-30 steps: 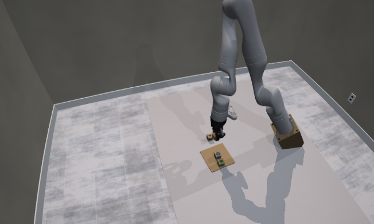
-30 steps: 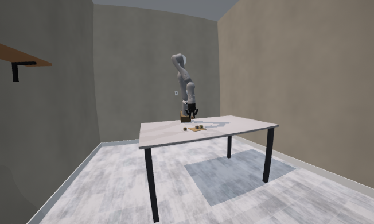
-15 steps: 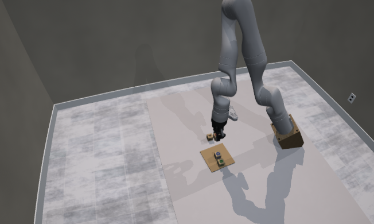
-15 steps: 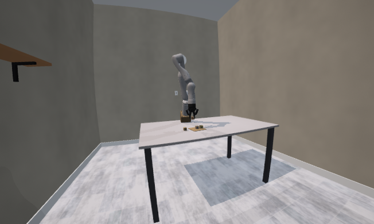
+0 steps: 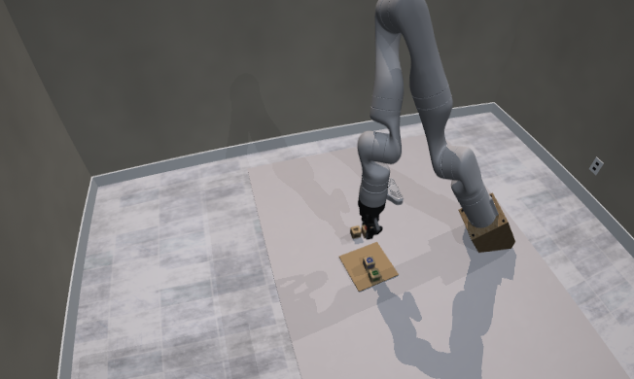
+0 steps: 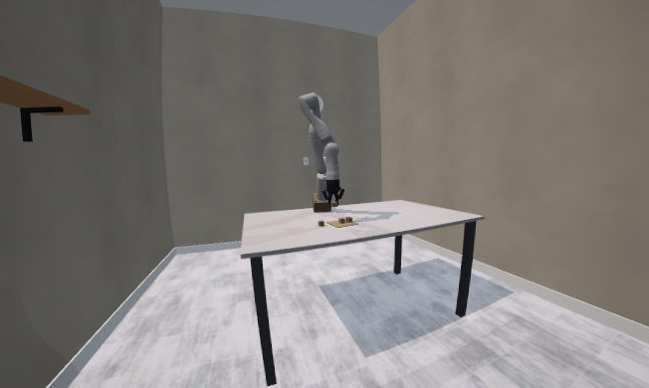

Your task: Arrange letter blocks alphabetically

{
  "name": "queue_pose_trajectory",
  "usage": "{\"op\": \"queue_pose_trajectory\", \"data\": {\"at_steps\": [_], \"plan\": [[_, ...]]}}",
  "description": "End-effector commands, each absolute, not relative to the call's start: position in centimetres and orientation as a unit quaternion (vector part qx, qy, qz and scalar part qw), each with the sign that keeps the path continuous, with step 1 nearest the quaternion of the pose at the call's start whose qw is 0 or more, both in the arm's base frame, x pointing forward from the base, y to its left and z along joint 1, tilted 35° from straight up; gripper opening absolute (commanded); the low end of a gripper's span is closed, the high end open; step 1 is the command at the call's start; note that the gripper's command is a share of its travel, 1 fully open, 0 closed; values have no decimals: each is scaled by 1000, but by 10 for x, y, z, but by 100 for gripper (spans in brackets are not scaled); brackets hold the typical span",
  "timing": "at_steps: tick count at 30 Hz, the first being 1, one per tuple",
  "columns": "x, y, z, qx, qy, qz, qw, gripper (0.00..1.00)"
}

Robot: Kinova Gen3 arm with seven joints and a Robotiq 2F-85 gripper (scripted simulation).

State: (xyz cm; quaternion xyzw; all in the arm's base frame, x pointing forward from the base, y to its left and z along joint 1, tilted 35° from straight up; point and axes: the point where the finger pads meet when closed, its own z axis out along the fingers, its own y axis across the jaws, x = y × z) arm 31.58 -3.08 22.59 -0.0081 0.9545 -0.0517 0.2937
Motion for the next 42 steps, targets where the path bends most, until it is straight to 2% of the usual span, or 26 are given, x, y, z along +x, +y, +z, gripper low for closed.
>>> {"op": "queue_pose_trajectory", "data": {"at_steps": [1,42], "plan": [[316,-31,226,-8,954,-52,294,26],[327,-32,211,-8,954,-52,294,26]]}}
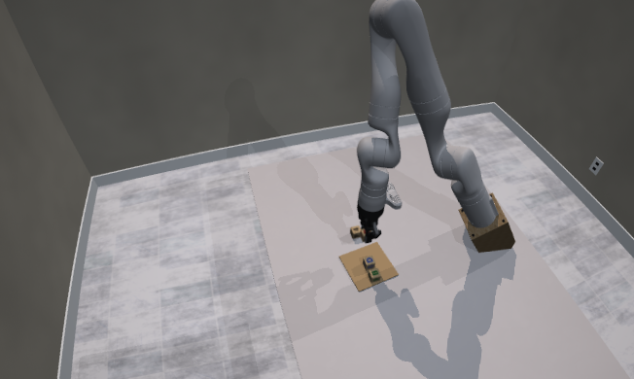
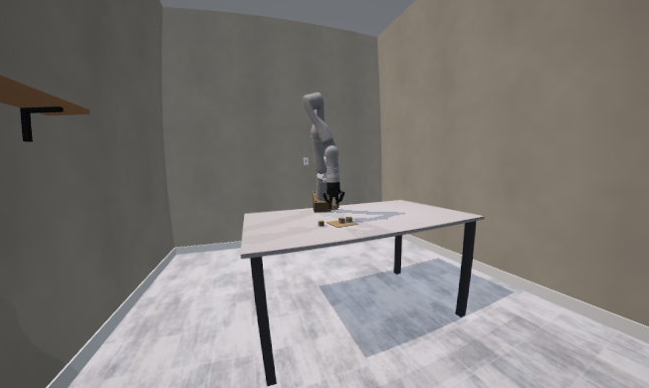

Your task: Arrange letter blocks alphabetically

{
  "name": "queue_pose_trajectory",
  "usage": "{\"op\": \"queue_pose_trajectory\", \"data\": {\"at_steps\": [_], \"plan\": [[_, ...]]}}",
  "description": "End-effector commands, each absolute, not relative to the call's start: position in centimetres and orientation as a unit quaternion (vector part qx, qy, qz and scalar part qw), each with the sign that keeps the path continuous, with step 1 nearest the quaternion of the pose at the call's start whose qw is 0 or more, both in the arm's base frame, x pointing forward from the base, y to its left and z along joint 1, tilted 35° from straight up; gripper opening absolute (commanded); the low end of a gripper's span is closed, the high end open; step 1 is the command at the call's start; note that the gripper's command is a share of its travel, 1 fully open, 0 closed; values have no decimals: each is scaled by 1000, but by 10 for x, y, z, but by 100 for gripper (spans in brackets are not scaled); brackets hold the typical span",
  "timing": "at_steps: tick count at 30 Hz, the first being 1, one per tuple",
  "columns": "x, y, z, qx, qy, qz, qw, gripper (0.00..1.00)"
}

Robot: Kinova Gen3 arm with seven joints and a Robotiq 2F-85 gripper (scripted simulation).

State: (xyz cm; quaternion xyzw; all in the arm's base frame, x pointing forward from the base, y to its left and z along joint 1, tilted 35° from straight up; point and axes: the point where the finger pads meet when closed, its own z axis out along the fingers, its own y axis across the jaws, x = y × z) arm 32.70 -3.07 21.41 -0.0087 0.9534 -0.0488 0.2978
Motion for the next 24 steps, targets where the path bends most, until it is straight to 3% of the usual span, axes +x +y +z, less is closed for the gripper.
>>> {"op": "queue_pose_trajectory", "data": {"at_steps": [1,24], "plan": [[327,-32,211,-8,954,-52,294,26],[335,-34,199,-8,954,-52,294,26]]}}
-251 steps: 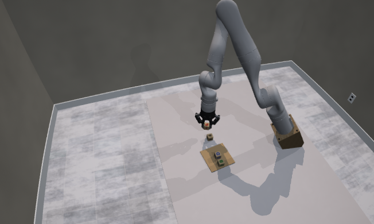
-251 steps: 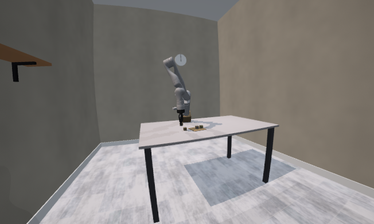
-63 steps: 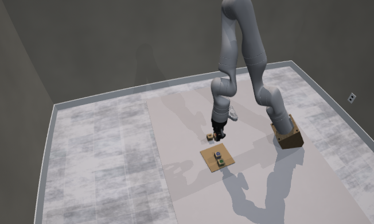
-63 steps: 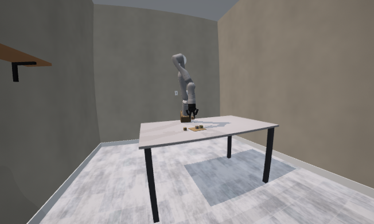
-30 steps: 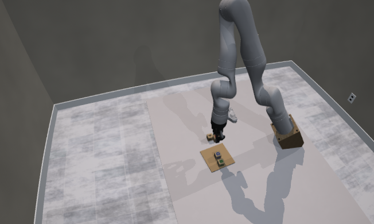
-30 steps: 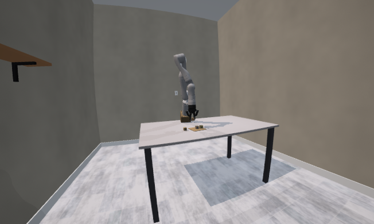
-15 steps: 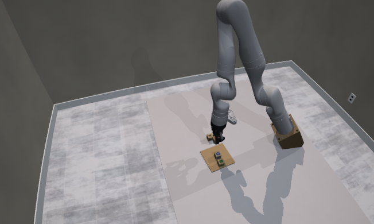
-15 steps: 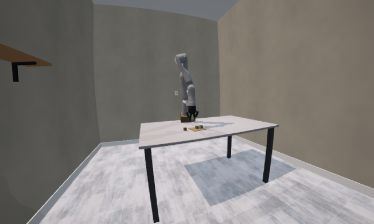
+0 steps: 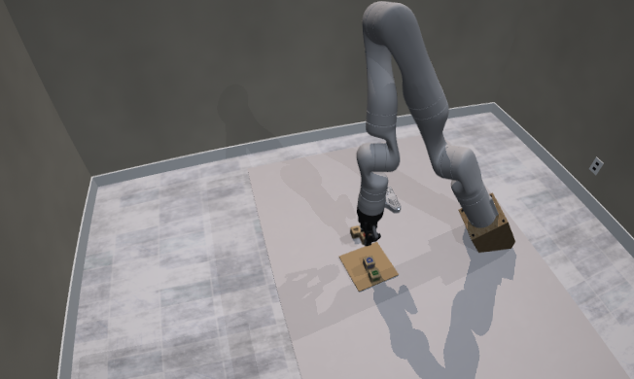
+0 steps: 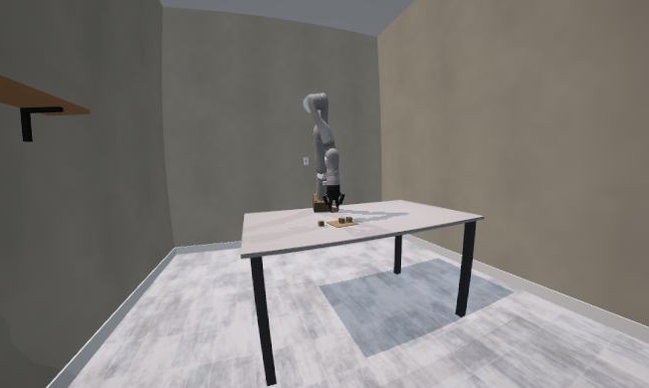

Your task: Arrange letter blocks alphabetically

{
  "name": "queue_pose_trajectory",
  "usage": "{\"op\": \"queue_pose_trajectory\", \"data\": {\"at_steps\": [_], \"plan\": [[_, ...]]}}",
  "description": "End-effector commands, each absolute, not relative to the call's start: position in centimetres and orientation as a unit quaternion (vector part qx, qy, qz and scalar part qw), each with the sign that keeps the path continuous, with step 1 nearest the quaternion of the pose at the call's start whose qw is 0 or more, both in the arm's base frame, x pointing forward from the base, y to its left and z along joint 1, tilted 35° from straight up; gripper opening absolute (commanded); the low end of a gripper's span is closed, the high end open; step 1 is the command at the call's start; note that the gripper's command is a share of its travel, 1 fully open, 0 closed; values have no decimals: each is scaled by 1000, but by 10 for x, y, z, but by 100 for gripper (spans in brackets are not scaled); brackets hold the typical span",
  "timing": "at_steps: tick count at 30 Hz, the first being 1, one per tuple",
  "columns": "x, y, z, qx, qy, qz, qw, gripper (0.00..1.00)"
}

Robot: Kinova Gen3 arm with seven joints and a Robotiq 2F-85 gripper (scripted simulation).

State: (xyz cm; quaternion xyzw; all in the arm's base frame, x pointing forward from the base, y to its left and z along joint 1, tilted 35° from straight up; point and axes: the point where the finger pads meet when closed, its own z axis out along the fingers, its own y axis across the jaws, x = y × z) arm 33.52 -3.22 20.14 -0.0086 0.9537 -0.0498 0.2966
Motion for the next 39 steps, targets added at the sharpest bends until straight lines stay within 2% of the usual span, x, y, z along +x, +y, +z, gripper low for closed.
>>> {"op": "queue_pose_trajectory", "data": {"at_steps": [1,39], "plan": [[335,-34,199,-8,954,-52,294,26],[344,-35,187,-8,954,-52,294,26]]}}
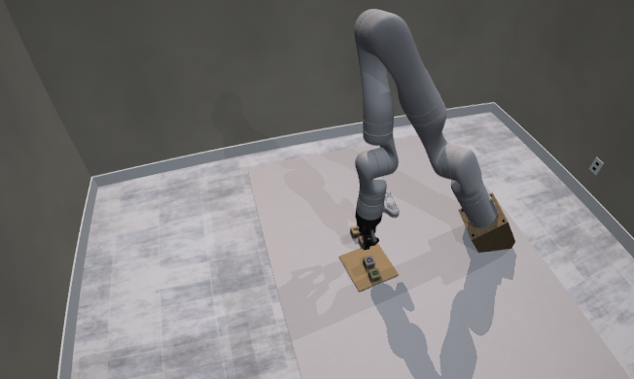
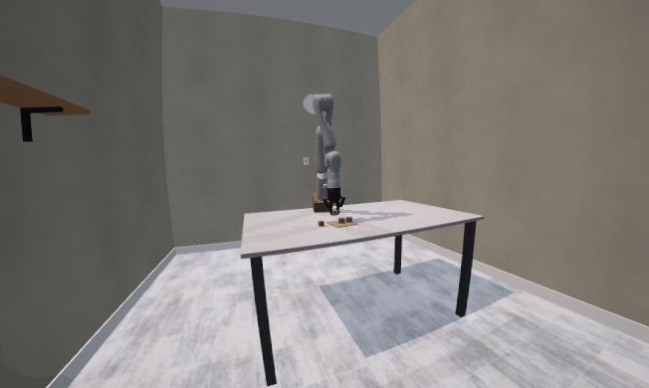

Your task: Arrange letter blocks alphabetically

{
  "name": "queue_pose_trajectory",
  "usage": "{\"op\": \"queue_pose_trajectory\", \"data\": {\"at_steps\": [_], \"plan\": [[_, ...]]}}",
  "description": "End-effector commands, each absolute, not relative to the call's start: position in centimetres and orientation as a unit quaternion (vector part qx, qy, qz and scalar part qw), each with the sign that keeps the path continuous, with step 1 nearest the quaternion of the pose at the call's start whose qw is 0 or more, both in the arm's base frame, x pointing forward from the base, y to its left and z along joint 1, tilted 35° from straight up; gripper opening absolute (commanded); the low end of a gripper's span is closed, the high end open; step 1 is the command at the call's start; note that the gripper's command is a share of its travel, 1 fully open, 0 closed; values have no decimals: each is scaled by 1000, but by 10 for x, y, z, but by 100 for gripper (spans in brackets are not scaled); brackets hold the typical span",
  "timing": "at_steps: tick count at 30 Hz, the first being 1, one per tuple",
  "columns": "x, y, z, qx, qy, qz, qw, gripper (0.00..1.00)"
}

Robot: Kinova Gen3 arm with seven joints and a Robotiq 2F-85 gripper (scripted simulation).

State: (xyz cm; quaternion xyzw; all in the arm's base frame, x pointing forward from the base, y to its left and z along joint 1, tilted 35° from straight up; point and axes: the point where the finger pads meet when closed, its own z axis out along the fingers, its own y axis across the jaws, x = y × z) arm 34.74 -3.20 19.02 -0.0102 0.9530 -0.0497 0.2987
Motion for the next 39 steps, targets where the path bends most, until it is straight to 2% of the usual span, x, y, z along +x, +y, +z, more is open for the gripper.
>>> {"op": "queue_pose_trajectory", "data": {"at_steps": [1,39], "plan": [[344,-35,186,-8,954,-52,294,26],[351,-36,176,-8,954,-52,294,26]]}}
